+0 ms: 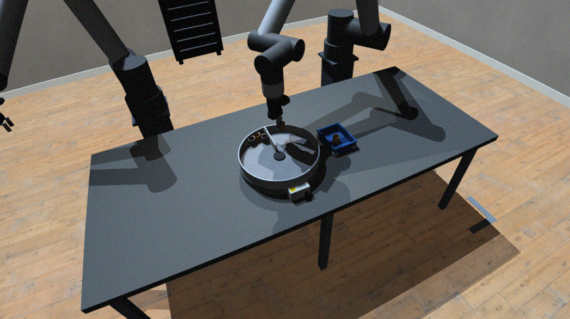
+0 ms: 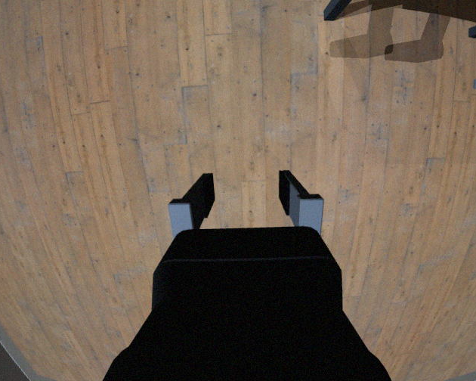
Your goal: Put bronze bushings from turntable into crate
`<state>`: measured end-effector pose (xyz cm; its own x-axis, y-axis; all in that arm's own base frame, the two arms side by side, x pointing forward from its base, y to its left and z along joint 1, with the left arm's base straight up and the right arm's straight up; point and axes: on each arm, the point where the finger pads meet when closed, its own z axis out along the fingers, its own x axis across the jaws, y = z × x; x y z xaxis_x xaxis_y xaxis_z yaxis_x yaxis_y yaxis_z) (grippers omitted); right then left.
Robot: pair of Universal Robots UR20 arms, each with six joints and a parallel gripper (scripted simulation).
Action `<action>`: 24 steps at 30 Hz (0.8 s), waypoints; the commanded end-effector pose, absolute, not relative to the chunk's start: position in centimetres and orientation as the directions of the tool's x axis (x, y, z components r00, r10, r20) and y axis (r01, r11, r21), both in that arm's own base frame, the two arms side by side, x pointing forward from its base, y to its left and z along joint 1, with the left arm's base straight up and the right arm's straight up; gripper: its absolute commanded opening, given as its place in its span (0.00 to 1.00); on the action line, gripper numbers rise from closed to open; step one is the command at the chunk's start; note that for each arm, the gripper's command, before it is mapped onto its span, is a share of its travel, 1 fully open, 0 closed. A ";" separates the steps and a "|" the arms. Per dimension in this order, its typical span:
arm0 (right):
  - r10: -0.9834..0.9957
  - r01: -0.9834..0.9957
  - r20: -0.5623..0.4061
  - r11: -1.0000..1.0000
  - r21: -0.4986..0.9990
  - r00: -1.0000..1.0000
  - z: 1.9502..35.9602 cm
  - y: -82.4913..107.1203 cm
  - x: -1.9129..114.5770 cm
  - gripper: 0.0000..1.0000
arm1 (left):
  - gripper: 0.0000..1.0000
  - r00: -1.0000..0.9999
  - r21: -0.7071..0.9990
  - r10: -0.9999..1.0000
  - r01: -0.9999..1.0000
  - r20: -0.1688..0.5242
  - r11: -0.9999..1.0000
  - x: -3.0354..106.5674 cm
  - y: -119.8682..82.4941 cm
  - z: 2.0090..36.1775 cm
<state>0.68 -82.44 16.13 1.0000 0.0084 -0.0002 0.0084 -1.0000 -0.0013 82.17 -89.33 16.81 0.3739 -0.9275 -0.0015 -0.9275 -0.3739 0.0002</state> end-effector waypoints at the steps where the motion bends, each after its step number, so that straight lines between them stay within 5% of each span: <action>1: 0.008 0.008 0.000 -1.000 0.000 1.000 16.2 -82.5 0.7 1.00 | 0.00 0.373 0.000 -0.928 -0.928 0.001 -0.373 83.1 -84.5 17.0; 24: 0.008 0.008 0.000 -1.000 0.000 1.000 16.2 -82.5 0.7 1.00 | 0.00 0.373 0.000 -0.928 -0.928 0.001 -0.373 86.8 -64.6 17.0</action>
